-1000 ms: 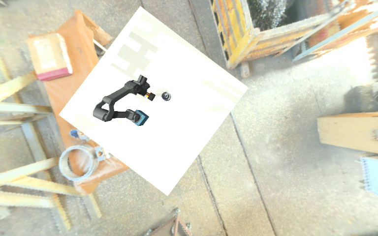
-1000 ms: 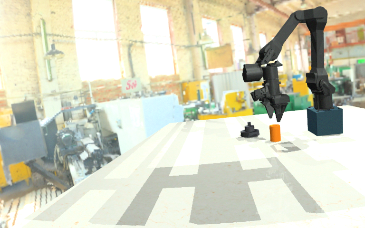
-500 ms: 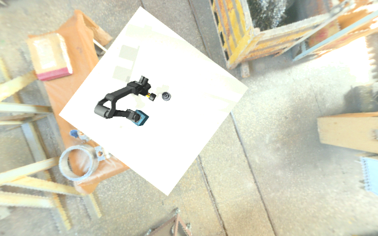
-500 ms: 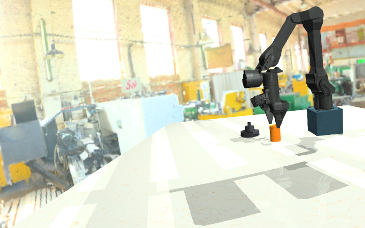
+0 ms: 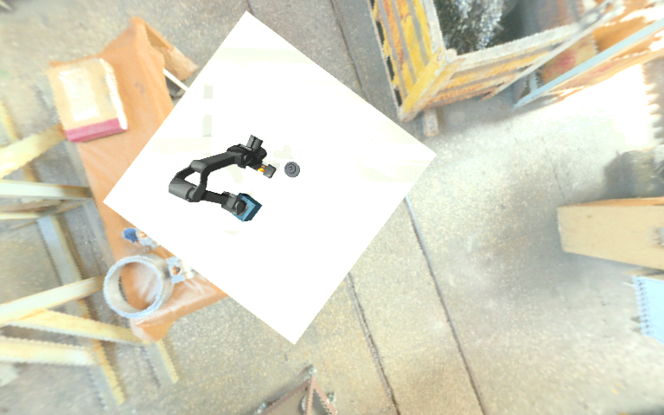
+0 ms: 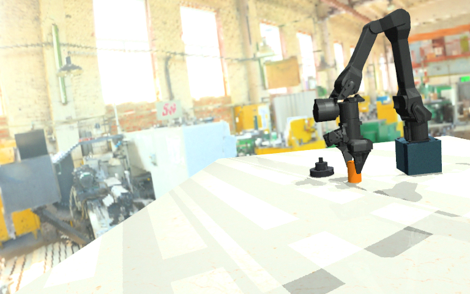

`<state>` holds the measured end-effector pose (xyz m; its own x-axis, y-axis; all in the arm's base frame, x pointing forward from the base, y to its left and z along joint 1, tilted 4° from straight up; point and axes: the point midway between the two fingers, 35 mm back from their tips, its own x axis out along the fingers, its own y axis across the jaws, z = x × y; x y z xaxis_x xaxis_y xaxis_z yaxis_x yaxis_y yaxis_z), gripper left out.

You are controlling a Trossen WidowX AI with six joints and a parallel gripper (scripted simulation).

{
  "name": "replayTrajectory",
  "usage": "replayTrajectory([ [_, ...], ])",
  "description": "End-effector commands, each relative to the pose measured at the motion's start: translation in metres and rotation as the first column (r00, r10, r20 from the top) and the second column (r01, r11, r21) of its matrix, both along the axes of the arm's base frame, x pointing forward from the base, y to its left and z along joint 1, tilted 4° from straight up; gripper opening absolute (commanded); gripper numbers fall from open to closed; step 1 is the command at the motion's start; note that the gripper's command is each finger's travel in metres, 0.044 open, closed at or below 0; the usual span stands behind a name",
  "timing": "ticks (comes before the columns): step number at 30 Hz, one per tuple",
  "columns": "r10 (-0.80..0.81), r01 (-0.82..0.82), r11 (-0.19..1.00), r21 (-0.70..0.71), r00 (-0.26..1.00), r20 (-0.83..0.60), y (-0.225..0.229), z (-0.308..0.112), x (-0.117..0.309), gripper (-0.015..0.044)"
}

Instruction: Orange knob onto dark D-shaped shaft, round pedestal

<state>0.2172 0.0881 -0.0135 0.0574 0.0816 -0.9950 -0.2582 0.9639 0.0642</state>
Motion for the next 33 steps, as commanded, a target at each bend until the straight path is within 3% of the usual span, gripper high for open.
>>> replayTrajectory([
  [1, -0.003, 0.003, 1.0, -0.006, 1.0, -0.003, -0.001, -0.007, -0.001, 0.044],
  [14, -0.002, 0.002, 1.0, -0.006, 1.0, -0.003, 0.0, -0.025, -0.002, 0.044],
  [24, -0.002, 0.002, 1.0, -0.006, 1.0, -0.003, 0.0, -0.025, -0.002, 0.0177],
  [30, -0.002, 0.002, 1.0, -0.006, 1.0, -0.003, 0.0, -0.025, -0.002, 0.0138],
  [33, -0.002, 0.002, 1.0, -0.006, 1.0, -0.003, 0.001, -0.021, -0.001, 0.0059],
])
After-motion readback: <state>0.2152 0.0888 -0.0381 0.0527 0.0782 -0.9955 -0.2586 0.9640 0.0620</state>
